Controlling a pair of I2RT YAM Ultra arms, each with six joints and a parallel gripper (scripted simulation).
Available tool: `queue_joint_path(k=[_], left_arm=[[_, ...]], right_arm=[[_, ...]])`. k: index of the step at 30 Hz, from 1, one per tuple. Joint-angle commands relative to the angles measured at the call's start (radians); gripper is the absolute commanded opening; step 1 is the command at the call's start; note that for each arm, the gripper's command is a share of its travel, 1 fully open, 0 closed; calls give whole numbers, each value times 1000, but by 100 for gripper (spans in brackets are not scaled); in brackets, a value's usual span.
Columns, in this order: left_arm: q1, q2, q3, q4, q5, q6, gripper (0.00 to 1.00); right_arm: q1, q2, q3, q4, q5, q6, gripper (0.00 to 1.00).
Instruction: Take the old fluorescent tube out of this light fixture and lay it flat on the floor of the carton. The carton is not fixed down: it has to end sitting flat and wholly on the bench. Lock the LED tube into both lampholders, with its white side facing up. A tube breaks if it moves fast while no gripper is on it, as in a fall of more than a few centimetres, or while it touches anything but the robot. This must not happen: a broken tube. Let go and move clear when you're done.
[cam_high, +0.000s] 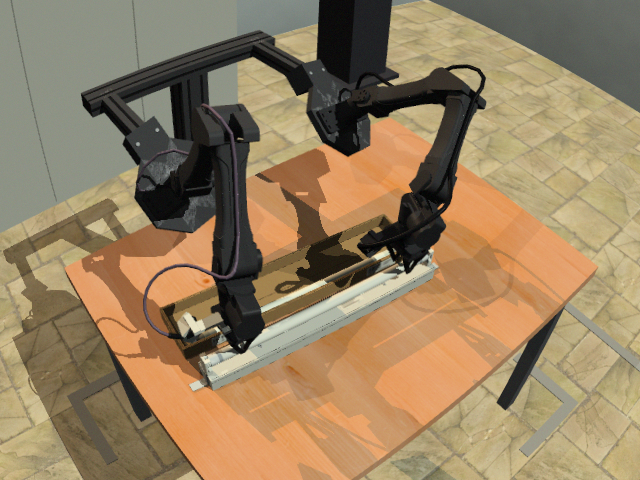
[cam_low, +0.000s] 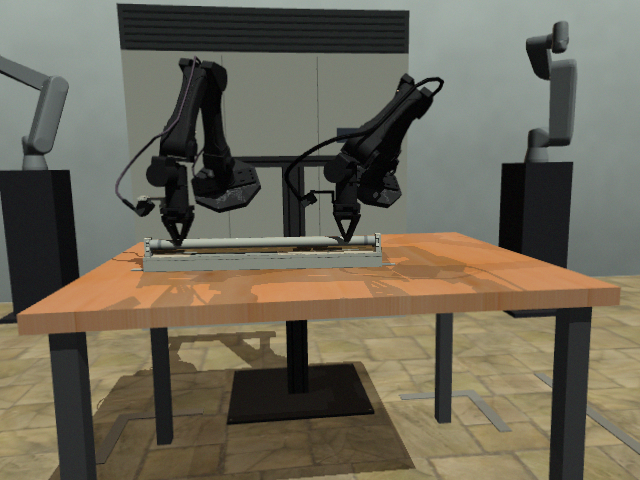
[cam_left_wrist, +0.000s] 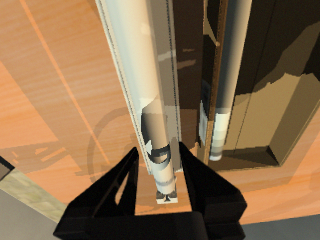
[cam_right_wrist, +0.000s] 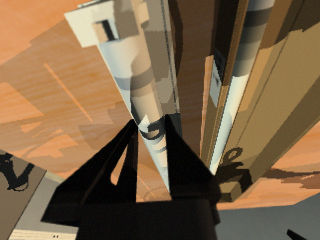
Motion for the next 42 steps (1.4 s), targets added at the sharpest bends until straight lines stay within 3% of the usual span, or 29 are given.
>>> queue_joint_path(k=[1,17,34,39,42], left_arm=[[-9,-16,-6,-18,8,9,49],[-9,-16,-6,-18,8,9,49],[-117,-104,89,-254,-46,-129,49],[-115,-107,69,-215,-24,-113,49],[-117,-104,52,-213,-24,-112,49]], right_arm=[[-2,-13,22,-20,13,6,49],[-2,-13,22,-20,13,6,49],[-51,-178,82,-254,-27,-37,49],[-52,-169,28,-212,-6,-33,49],[-38,-159,56,-212,-5,-24,49]])
